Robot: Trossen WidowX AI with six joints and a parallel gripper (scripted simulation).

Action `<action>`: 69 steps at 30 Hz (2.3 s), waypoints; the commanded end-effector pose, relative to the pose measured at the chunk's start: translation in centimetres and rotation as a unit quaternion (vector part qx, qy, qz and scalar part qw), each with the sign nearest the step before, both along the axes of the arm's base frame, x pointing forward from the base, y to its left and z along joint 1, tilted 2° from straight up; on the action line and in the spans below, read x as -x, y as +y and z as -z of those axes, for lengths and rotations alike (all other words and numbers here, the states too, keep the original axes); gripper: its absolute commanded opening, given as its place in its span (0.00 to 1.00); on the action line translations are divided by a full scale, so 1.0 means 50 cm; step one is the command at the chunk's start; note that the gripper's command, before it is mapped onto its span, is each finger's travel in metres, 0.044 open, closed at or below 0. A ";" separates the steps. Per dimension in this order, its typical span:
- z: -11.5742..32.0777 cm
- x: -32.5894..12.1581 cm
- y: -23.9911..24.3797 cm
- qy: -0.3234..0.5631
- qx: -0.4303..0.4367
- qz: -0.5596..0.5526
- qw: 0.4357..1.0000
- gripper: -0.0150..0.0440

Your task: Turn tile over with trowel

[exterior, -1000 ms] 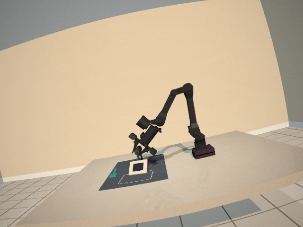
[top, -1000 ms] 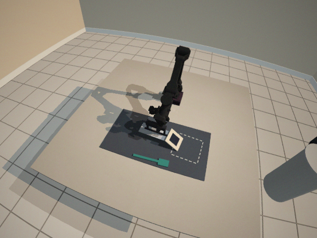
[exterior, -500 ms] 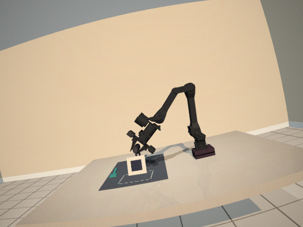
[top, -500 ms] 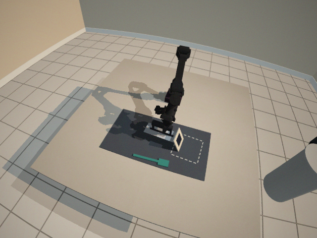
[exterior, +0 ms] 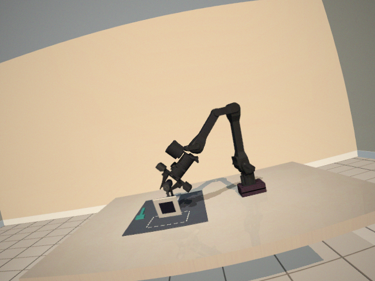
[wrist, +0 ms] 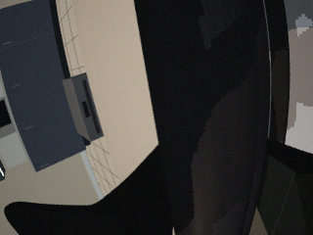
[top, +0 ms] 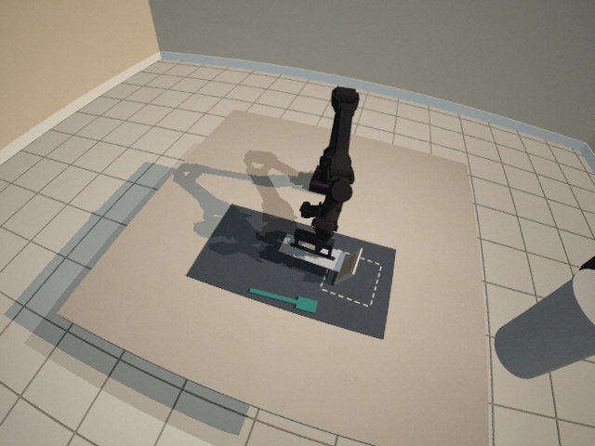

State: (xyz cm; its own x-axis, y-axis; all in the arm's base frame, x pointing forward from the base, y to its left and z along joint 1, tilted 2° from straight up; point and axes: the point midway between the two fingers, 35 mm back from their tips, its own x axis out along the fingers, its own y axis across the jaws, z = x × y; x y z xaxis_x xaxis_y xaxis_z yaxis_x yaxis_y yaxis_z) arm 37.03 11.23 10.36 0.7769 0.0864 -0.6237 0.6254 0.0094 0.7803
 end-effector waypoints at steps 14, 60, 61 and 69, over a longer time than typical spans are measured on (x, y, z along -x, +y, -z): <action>-0.053 -0.015 -0.091 -0.010 0.000 0.004 1.000 0.25; -0.067 -0.013 -0.122 -0.011 0.001 0.004 1.000 0.25; -0.067 -0.013 -0.122 -0.011 0.001 0.004 1.000 0.25; -0.057 -0.008 -0.123 -0.003 0.001 0.006 1.000 0.25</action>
State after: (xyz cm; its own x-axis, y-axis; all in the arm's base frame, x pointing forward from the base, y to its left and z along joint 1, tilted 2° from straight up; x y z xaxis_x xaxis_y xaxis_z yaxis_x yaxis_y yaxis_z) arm 37.41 5.06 13.19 0.7802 0.0751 -0.6210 0.6225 0.0040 0.7826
